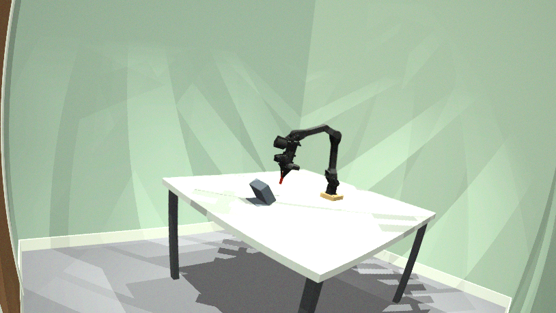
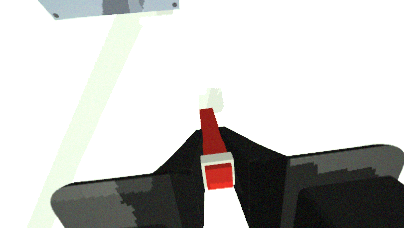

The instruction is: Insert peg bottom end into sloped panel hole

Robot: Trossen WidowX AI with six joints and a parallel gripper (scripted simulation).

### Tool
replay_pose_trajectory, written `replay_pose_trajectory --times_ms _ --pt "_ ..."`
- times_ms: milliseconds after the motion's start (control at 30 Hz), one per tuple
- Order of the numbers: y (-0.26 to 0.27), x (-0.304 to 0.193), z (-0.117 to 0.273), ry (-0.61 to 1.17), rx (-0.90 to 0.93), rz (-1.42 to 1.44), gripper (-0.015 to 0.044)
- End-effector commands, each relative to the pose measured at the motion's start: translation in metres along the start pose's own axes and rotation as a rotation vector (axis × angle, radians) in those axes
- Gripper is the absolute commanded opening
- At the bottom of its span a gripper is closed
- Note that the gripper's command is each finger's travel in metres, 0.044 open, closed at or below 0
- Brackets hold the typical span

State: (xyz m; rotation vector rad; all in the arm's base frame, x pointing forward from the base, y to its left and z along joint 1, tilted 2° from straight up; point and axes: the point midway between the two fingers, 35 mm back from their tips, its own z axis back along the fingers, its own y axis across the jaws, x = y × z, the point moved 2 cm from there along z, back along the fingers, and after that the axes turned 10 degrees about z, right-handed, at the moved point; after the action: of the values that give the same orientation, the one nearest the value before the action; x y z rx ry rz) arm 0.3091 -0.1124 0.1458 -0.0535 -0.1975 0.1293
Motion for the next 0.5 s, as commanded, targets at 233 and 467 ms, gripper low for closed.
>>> replay_pose_trajectory --times_ms 233,467 --pt "0.0057 0.0026 -0.0021 -0.055 -0.015 -0.007 0.0000" --pt "0.0087 0.0050 -0.0028 -0.093 -0.028 -0.010 0.0000"
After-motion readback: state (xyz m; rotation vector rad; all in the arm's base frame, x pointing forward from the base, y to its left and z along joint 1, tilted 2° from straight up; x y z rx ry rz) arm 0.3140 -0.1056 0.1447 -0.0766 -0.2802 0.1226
